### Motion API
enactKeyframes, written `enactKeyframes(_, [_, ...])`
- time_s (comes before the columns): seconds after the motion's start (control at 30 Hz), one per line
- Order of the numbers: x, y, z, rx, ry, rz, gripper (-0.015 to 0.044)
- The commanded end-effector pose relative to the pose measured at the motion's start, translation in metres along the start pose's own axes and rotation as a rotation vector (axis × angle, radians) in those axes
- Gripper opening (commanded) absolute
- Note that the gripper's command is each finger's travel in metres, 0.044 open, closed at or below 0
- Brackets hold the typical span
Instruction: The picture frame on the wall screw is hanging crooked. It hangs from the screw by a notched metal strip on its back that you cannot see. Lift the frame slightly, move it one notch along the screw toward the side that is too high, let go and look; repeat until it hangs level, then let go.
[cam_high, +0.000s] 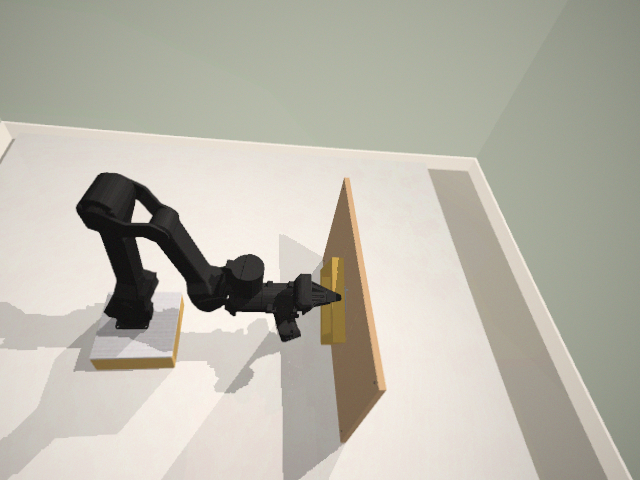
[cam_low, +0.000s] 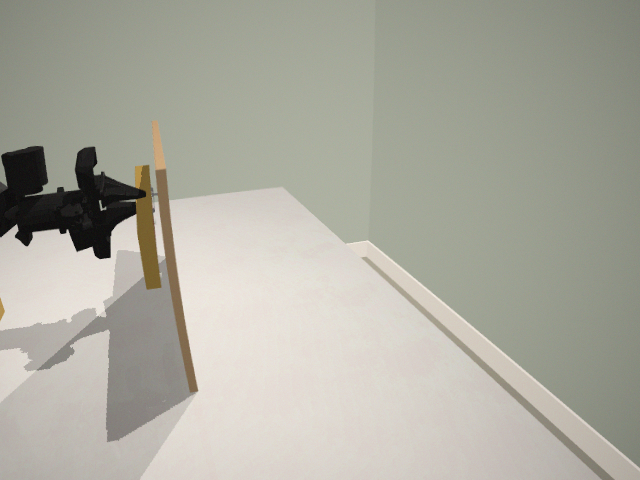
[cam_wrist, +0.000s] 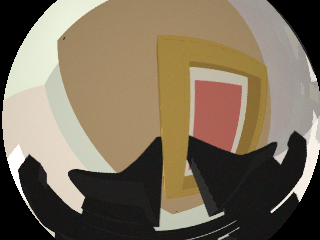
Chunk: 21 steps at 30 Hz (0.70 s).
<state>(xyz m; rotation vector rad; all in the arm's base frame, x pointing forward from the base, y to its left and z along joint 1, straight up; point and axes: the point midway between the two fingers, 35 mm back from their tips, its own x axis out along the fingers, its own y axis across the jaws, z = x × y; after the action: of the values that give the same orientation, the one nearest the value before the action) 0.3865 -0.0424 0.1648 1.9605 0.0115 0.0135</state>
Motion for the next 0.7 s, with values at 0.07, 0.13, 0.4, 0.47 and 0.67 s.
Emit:
enactKeyframes(0.07, [0.0004, 0.0056, -0.0032, -0.001, 0.002, 0.017, 0.0000])
enactKeyframes(0.13, [0.0004, 0.0059, -0.0044, -0.001, 0.002, 0.017, 0.0000])
enactKeyframes(0.4, [0.0004, 0.0057, -0.0059, -0.001, 0.002, 0.017, 0.0000])
enactKeyframes(0.47, [0.0004, 0.0051, -0.0060, -0.001, 0.002, 0.017, 0.0000])
enactKeyframes(0.67, [0.0004, 0.0036, -0.0060, -0.001, 0.002, 0.017, 0.0000])
